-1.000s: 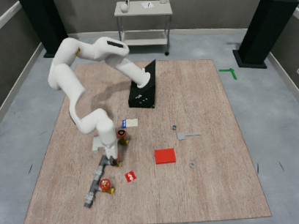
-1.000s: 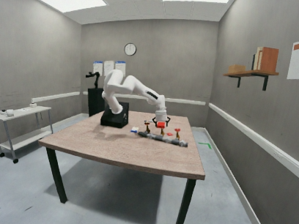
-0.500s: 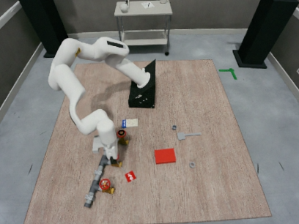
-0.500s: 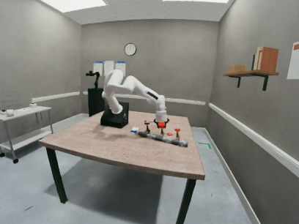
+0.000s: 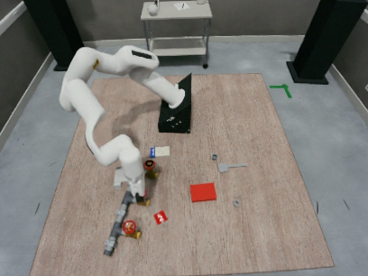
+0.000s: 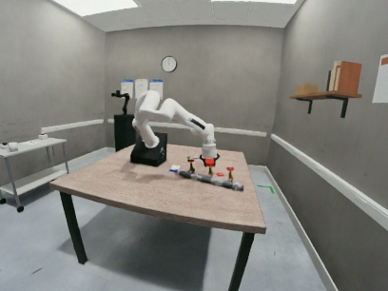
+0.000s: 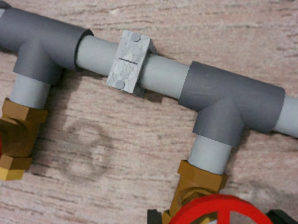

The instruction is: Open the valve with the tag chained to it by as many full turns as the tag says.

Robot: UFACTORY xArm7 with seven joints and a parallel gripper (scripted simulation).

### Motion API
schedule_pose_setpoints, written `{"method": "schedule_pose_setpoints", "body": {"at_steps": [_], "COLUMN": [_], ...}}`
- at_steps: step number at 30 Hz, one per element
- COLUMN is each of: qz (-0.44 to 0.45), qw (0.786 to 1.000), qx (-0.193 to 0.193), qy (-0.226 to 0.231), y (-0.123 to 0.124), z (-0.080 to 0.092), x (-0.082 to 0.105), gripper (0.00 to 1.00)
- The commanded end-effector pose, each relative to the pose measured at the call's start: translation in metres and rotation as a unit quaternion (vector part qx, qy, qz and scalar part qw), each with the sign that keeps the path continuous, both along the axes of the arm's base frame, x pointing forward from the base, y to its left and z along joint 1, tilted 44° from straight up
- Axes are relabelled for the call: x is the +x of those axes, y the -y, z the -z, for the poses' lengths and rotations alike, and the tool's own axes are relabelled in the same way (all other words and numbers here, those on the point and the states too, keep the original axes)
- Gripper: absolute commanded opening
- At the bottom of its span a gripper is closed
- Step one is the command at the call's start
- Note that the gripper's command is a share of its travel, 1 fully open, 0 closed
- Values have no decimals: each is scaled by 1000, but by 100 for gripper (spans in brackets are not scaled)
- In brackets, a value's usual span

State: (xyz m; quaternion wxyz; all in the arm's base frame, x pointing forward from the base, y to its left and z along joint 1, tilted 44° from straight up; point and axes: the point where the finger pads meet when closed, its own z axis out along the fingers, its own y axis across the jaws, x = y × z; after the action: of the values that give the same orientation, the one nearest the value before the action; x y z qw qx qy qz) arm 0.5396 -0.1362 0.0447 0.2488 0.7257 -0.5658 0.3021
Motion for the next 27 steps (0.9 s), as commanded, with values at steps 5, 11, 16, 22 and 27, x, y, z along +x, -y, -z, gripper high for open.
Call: {"method": "schedule_pose_setpoints", "body": {"at_steps": [5,11,16,22,27], "qz": [-3,-18,-51,-92,-164], "qw": [1000,1000,998,991,972], "qx": [1,-3,-10,-20,-36], "qy": [1,-14,-47,-90,-162], "y": [-2,-2,-2,-2,-2], "z": [-1,-1,-1,-1,-1], "x": [2,2,2,2,2], "gripper": [0,0,0,0,0]}}
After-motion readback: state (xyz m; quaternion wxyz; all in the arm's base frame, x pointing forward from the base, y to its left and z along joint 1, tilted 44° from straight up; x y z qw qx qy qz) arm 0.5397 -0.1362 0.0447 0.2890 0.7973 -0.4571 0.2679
